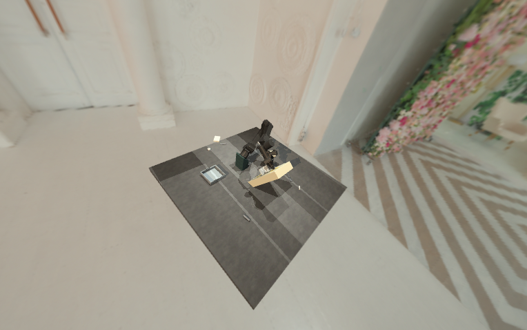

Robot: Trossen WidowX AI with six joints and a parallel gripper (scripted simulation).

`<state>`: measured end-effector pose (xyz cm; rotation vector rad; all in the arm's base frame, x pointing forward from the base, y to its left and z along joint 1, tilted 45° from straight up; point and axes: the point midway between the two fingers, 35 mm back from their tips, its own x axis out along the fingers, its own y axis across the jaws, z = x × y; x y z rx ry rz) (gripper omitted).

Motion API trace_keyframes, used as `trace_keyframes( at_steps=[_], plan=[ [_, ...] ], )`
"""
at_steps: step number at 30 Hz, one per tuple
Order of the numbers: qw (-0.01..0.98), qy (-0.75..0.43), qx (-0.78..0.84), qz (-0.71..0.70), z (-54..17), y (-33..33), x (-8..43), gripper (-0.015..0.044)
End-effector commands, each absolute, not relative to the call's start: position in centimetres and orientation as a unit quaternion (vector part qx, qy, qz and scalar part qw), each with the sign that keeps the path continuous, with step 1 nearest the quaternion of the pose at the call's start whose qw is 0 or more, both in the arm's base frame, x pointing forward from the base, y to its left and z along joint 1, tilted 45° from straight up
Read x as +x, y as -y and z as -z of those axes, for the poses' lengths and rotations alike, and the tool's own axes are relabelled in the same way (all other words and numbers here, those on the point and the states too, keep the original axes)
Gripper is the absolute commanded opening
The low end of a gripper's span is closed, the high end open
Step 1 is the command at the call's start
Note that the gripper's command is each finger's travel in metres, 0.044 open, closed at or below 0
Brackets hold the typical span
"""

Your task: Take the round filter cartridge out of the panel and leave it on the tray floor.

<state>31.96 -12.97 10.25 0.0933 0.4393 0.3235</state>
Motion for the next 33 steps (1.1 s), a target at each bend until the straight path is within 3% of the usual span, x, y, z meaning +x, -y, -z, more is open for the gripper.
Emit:
trace_keyframes(
  at_steps=[1,33],
  plan=[
    [0.962,-0.218,0.048,-0.158,-10.12,13.01,32.01,0.0088],
    [0.962,-0.218,0.048,-0.158,-9.67,12.64,32.88,0.0088]
  ],
)
